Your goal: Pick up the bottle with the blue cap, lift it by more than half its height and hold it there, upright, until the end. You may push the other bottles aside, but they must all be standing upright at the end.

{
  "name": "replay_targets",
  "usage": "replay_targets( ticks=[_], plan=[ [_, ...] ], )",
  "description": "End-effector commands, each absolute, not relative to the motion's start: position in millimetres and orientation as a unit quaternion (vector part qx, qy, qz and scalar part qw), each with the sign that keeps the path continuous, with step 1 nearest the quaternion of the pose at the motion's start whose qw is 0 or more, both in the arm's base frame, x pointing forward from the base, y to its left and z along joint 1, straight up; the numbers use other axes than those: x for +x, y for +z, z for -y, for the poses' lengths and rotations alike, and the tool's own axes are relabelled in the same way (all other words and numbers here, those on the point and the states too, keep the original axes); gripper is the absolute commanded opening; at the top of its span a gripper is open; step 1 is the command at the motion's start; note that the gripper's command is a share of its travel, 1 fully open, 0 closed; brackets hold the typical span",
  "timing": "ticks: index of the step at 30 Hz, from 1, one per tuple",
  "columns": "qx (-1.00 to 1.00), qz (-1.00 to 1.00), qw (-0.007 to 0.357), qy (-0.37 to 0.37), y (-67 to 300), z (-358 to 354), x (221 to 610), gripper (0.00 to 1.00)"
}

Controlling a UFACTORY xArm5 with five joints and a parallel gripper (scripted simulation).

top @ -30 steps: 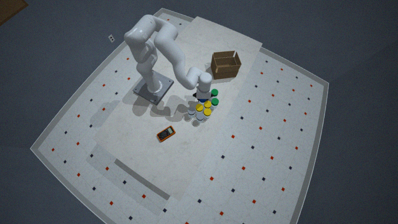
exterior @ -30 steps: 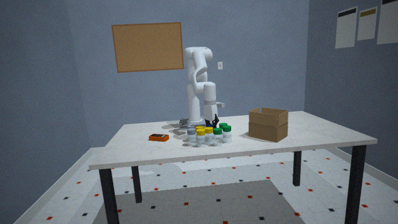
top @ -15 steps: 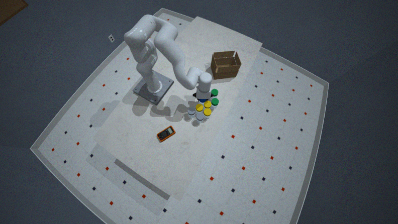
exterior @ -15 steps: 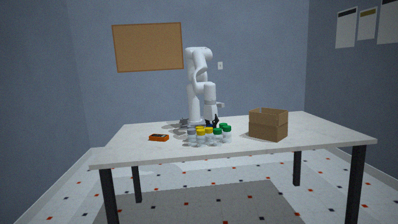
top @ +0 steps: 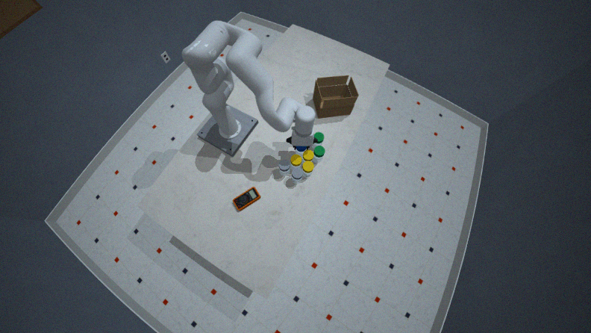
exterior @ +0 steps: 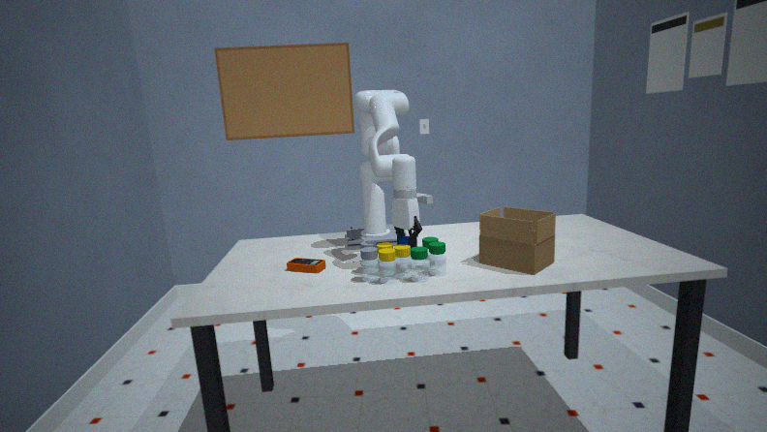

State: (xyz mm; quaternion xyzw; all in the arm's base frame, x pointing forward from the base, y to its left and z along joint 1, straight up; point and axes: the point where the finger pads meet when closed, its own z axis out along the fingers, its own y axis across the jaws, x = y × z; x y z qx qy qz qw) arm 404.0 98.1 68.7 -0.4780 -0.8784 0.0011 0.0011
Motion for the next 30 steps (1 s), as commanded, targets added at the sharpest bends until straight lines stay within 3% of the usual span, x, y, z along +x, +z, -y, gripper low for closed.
replay_targets(
  ticks=[1,30],
  plan=[
    [-0.478,0.878,0.0,0.0,74,-98,405,0.0],
    [-0.478,0.878,0.0,-0.001,108,-98,406,0.0]
  ],
)
